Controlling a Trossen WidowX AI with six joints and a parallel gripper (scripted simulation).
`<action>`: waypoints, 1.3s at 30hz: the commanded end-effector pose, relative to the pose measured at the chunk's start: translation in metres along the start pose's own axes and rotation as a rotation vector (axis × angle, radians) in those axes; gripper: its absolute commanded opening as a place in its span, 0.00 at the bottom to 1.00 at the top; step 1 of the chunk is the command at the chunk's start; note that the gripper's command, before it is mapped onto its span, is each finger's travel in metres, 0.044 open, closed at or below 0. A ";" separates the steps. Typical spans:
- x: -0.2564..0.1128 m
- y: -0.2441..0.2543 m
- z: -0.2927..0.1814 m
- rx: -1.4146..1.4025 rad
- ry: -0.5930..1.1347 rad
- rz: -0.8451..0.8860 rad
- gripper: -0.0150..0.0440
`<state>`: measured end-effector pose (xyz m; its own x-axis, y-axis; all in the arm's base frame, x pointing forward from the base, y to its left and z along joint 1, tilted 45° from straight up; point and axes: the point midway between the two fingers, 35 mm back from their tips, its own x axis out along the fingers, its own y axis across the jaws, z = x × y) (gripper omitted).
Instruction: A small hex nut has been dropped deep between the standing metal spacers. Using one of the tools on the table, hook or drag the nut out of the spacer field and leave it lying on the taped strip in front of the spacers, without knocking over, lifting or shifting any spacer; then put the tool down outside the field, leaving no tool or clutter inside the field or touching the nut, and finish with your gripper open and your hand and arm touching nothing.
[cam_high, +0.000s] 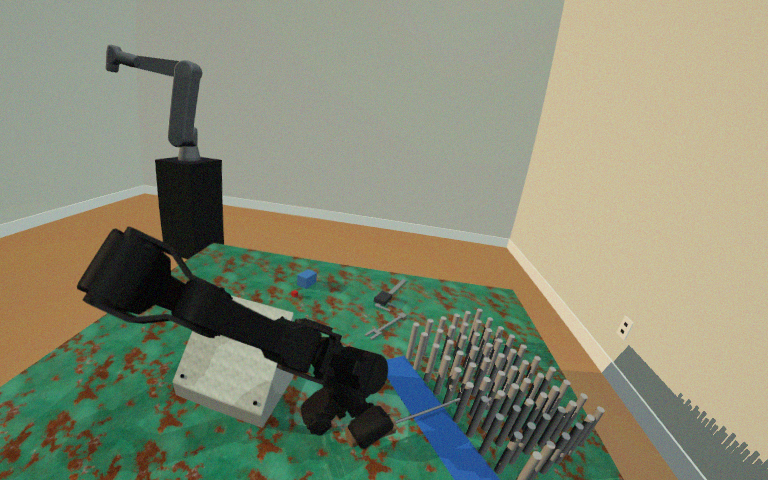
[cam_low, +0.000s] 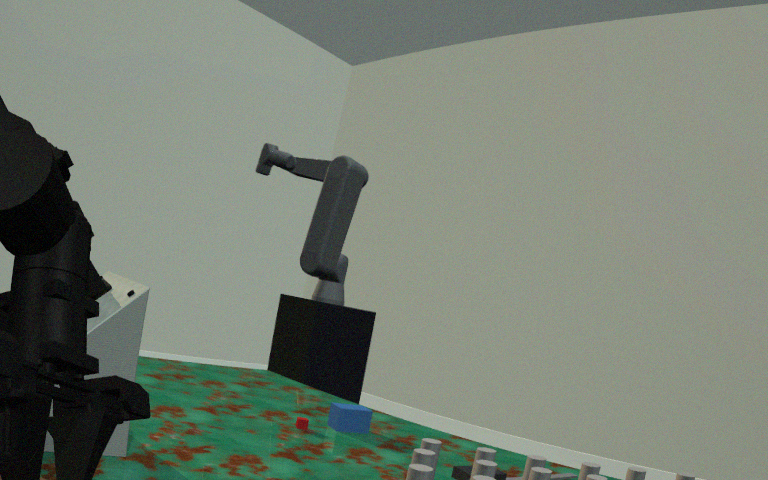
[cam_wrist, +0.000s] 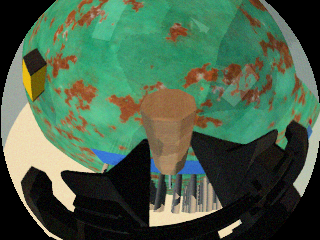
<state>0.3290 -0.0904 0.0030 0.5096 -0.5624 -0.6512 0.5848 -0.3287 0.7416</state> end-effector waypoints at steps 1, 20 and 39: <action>0.001 0.004 -0.005 0.009 0.003 0.010 0.25; 0.006 0.004 -0.016 0.009 0.004 0.011 0.25; 0.010 0.005 -0.027 0.010 0.004 0.011 0.25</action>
<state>0.3488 -0.0792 -0.0060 0.5123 -0.5618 -0.6496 0.5820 -0.3292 0.7436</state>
